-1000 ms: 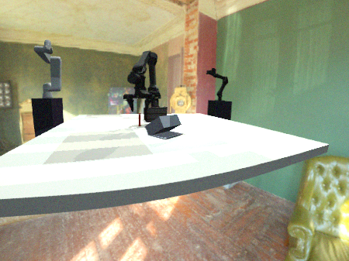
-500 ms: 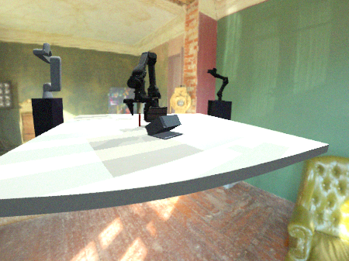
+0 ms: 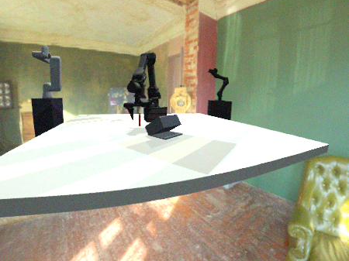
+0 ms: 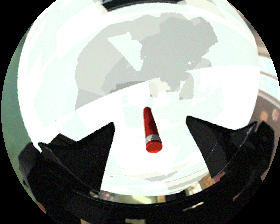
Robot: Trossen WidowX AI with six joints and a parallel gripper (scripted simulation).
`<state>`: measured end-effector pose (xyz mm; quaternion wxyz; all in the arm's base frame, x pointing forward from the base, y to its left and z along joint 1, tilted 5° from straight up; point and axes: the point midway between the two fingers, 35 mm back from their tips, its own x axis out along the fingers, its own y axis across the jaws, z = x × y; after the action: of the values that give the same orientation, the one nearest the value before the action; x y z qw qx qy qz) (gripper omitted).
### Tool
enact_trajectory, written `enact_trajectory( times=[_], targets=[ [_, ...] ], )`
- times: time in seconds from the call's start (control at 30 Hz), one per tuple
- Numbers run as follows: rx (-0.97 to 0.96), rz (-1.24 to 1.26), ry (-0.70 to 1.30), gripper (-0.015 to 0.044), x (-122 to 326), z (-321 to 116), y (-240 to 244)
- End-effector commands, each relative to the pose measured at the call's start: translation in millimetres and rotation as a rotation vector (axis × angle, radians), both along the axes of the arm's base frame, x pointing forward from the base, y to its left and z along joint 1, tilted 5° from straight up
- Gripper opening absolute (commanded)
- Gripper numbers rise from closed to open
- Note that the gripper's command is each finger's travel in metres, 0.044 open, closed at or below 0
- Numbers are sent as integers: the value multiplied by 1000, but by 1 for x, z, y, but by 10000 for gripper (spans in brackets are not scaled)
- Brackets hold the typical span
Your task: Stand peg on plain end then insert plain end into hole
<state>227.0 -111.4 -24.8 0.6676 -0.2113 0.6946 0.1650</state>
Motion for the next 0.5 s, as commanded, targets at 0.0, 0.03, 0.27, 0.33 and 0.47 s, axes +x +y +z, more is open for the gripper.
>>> enact_trajectory(
  times=[0.0,0.03,0.27,0.33,0.47],
  targets=[
    [0,6,11,440,-3,-6,0],
    [0,6,11,440,-3,-6,0],
    [1,0,3,282,-1,-2,0],
    [1,0,3,230,-1,-2,0],
    [1,0,3,125,-1,-2,0]
  ],
)
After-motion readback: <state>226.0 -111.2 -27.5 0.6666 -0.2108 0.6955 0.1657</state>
